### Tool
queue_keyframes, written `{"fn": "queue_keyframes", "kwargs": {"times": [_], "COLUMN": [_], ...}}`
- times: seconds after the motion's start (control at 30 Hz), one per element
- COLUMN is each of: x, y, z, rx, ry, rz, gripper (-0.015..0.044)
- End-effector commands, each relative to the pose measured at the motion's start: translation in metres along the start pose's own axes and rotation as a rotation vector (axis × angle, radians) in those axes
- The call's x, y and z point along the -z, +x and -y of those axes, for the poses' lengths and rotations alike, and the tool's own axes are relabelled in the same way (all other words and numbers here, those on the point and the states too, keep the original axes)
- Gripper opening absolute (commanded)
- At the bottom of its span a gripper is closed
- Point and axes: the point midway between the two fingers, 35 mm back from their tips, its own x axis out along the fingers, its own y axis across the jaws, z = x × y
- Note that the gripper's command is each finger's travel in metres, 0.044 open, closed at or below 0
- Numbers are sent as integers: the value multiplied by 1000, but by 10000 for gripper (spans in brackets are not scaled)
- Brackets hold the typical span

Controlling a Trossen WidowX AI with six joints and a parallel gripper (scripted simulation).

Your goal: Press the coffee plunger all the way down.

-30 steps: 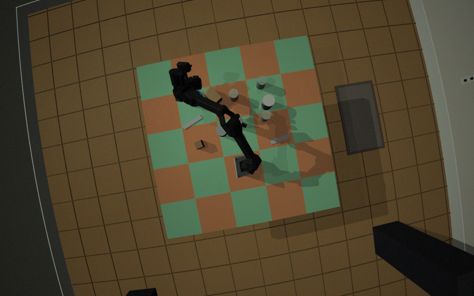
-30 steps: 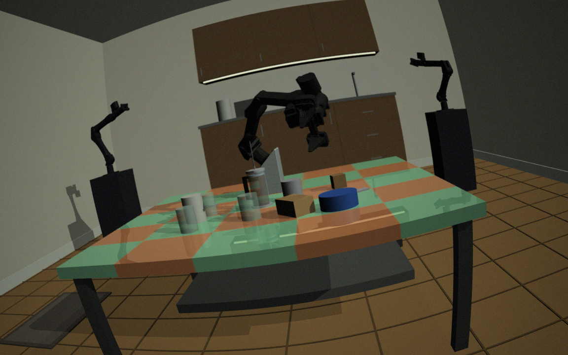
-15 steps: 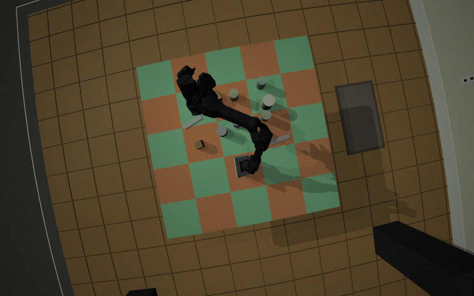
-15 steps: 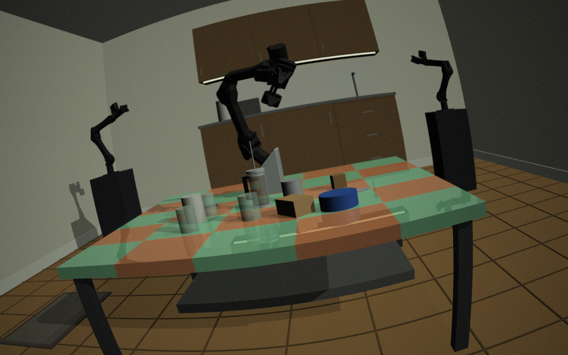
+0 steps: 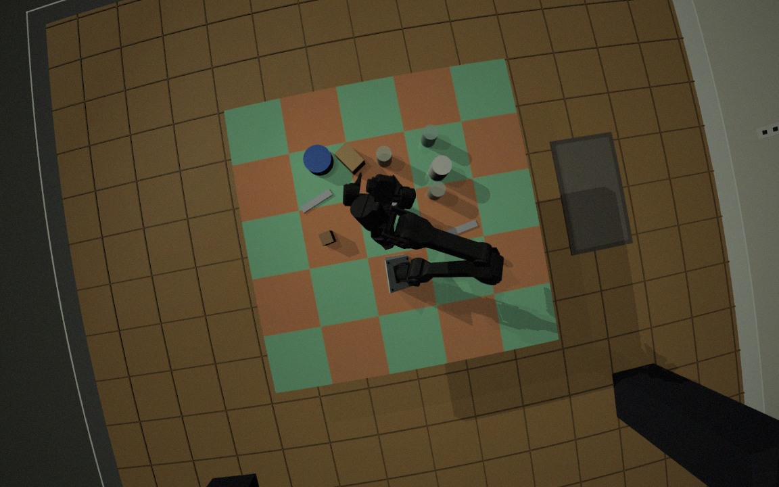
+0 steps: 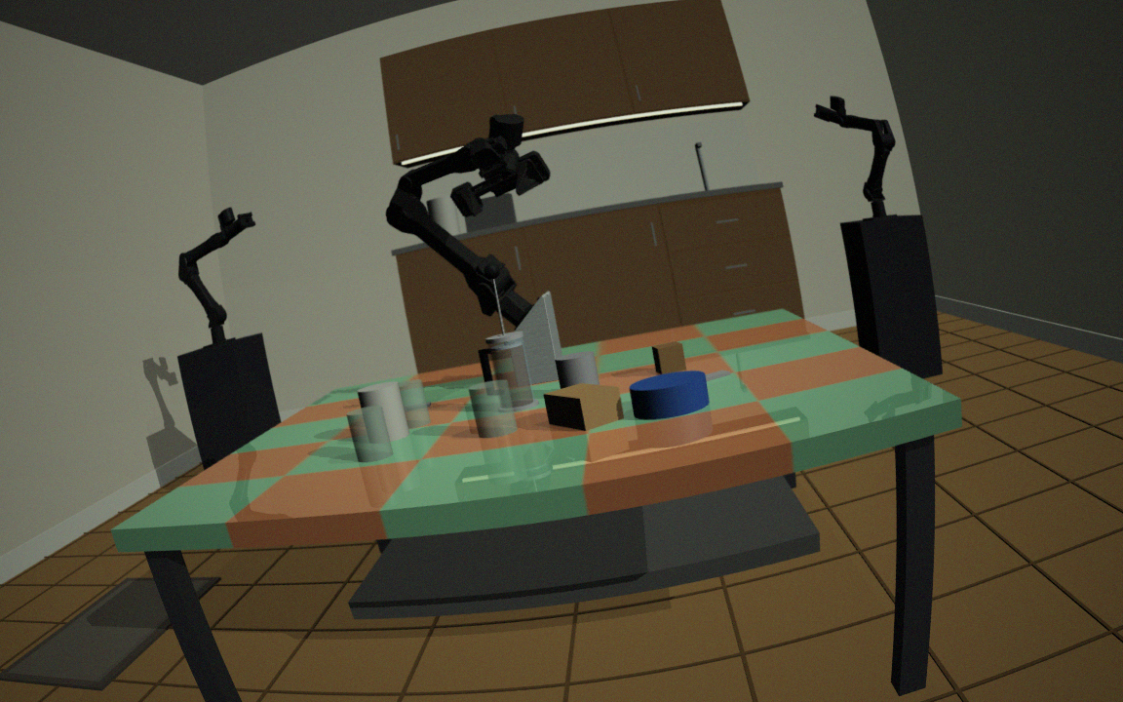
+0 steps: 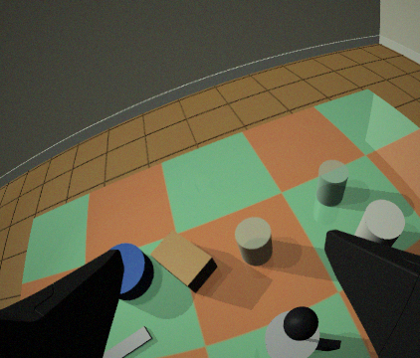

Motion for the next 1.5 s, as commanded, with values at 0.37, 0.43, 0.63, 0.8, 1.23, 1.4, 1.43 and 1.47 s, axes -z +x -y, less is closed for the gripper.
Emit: {"fn": "queue_keyframes", "kwargs": {"times": [0.37, 0.43, 0.63, 0.8, 1.23, 1.4, 1.43, 1.47], "x": [93, 99, 98, 99, 99, 99, 99, 99], "y": [3, 5, 5, 11, 31, 39, 41, 42], "z": [59, 61, 62, 61, 59, 60, 60, 61], "rx": [-33, -31, -30, -31, -32, -30, -30, -29], "ry": [-271, -270, -269, -268, -267, -268, -268, -268], "rz": [-3, -1, -2, -6, -8, -3, -2, -1], "gripper": [440, 440, 440, 440, 440, 440, 440, 440]}}
